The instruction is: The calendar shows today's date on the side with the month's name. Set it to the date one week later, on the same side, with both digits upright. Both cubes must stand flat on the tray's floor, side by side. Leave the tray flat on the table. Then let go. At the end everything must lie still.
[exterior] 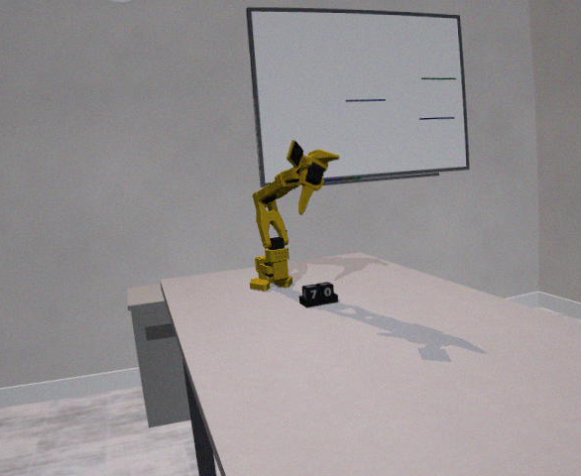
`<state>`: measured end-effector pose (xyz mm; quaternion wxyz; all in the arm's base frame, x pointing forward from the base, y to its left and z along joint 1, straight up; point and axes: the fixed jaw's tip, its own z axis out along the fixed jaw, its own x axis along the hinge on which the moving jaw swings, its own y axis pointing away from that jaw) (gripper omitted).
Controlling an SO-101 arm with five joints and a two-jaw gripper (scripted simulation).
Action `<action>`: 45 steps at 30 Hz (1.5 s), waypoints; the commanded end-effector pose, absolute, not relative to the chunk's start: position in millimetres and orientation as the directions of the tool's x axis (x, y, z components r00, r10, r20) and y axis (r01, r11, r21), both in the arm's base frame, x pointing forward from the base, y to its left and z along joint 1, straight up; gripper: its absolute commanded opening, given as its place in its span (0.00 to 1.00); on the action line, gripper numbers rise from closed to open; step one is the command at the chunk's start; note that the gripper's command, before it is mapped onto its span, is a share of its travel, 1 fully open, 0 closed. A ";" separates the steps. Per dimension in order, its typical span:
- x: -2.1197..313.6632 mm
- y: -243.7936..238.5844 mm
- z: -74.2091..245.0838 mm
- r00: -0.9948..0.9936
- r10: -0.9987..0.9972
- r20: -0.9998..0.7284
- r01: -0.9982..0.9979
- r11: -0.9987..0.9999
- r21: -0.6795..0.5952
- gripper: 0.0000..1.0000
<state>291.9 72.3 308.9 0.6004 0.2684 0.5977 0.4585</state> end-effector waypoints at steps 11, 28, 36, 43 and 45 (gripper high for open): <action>289.9 71.9 311.2 -0.129 0.867 -0.482 -0.237 0.445 0.864 1.00; 290.7 73.4 302.1 -0.126 0.802 -0.583 -0.218 0.551 0.805 0.98; 291.0 74.5 294.8 -0.129 0.742 -0.658 -0.204 0.630 0.750 0.96; 291.1 76.1 283.2 -0.139 0.632 -0.763 -0.188 0.739 0.647 0.93; 291.0 76.5 279.2 -0.144 0.591 -0.794 -0.184 0.772 0.608 0.92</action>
